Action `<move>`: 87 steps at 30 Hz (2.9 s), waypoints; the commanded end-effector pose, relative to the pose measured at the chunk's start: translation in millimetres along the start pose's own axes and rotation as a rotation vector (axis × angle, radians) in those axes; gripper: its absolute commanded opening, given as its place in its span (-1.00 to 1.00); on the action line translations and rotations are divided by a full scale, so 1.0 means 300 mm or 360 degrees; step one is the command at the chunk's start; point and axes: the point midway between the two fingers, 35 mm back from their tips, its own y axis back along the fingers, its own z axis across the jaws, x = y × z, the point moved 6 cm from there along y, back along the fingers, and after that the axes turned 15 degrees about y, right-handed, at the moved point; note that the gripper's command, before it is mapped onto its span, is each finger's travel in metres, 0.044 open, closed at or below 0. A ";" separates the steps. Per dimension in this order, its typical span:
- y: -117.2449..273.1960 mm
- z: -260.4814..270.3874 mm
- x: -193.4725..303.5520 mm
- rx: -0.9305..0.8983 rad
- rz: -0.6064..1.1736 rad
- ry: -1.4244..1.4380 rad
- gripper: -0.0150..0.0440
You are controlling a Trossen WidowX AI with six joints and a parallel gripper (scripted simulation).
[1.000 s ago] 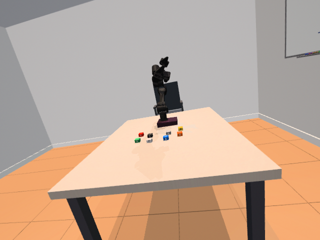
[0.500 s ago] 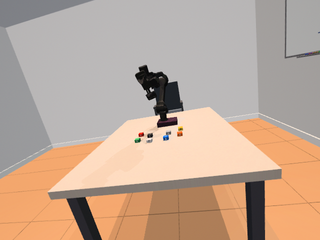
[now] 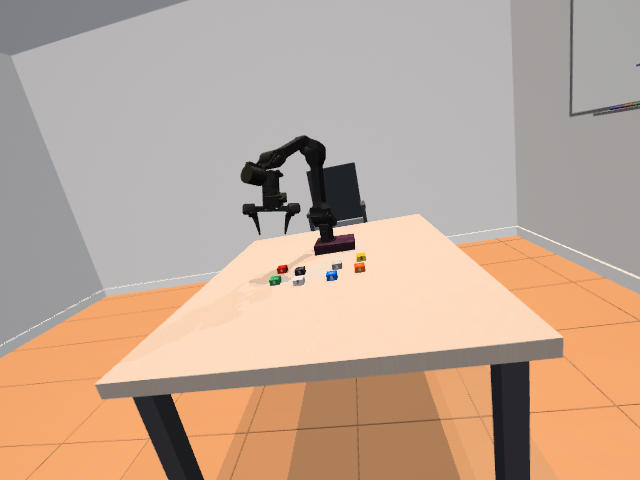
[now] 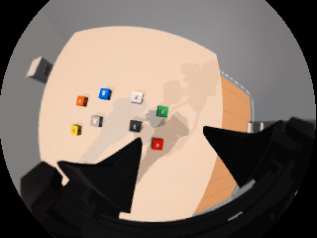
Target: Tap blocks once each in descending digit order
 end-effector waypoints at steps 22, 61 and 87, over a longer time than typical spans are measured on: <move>-0.050 -0.013 0.136 -0.0363 0.0430 -0.0527 0.86; -0.066 0.238 -0.249 -0.0356 0.0408 -0.0528 0.86; -0.022 0.504 -0.393 -0.0391 0.0410 -0.0531 0.86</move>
